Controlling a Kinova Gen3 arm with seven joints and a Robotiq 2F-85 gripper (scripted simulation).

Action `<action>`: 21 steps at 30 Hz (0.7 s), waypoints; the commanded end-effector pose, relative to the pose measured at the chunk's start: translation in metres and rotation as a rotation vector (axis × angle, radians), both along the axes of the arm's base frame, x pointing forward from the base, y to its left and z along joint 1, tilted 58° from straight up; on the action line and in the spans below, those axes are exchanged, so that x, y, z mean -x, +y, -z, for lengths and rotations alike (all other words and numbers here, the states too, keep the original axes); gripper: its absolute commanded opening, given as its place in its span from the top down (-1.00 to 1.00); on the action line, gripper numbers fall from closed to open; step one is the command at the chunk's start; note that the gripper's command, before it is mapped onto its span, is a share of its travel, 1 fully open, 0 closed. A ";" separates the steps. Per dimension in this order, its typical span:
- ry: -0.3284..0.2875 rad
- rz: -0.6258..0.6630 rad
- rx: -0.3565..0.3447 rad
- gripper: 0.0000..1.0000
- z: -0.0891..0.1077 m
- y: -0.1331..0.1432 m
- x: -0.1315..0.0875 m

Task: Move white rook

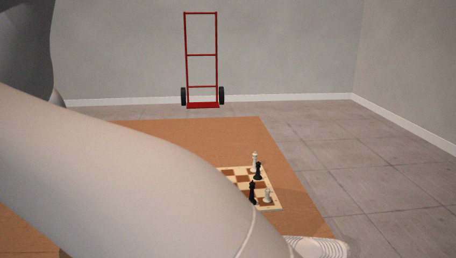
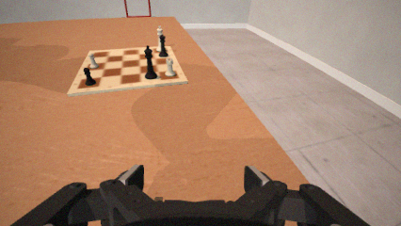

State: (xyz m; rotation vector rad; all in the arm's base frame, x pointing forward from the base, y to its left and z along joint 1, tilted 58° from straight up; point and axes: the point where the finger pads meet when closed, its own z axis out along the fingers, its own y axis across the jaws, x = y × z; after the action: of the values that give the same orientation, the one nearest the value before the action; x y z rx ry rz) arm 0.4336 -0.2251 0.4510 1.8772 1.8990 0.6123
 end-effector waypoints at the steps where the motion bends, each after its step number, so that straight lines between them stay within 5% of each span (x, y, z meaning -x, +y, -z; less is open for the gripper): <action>1: 0.054 -0.031 0.008 -1.00 0.021 0.018 0.005; 10: 0.197 -0.081 0.074 -1.00 0.067 0.034 0.029; 21: 0.251 -0.105 0.107 -1.00 0.084 0.040 0.039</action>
State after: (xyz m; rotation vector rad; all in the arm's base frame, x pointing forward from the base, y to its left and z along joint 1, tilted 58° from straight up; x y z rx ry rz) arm 0.3948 -0.1884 0.3681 1.8738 2.1437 0.3125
